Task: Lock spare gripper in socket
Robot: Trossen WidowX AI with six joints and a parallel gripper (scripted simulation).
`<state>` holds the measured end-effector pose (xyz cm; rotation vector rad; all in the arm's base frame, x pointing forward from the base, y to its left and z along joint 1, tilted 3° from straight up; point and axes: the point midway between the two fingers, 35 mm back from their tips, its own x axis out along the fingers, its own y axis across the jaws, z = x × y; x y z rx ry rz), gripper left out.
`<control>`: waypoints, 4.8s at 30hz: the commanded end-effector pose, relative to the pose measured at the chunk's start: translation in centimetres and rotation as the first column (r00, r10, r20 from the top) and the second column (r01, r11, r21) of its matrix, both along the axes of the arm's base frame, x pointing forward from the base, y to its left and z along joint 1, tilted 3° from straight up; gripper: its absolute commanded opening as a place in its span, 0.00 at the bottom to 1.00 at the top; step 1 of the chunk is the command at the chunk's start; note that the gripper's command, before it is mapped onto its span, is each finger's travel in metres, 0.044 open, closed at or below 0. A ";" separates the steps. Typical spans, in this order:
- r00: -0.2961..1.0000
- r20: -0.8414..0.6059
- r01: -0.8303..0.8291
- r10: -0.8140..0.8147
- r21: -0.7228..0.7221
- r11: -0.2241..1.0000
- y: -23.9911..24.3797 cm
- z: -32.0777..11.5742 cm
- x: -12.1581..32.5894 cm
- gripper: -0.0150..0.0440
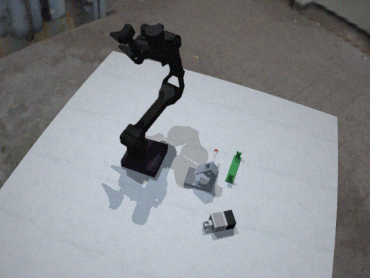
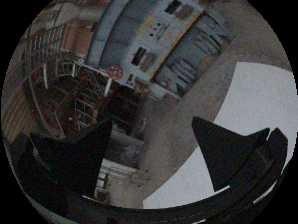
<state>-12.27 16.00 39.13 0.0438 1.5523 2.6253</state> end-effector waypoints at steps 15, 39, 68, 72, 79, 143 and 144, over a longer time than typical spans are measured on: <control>0.838 0.170 -0.534 0.518 0.451 0.715 -15.2 1.7 -2.0 0.76; 0.169 0.576 -0.224 0.800 0.813 -0.538 -33.4 -1.6 13.5 0.76; -0.159 0.932 0.987 0.325 0.155 0.040 -23.2 -13.2 39.1 0.76; -0.134 0.958 0.962 0.255 0.064 0.266 -19.4 -15.1 40.9 0.76; -0.059 0.986 0.777 0.154 -0.052 0.628 -12.3 -18.6 42.5 0.76; 0.072 0.994 0.376 0.080 -0.101 0.921 -3.9 -35.7 41.2 0.76; 0.072 0.994 0.376 0.080 -0.101 0.921 -3.9 -35.8 41.2 0.76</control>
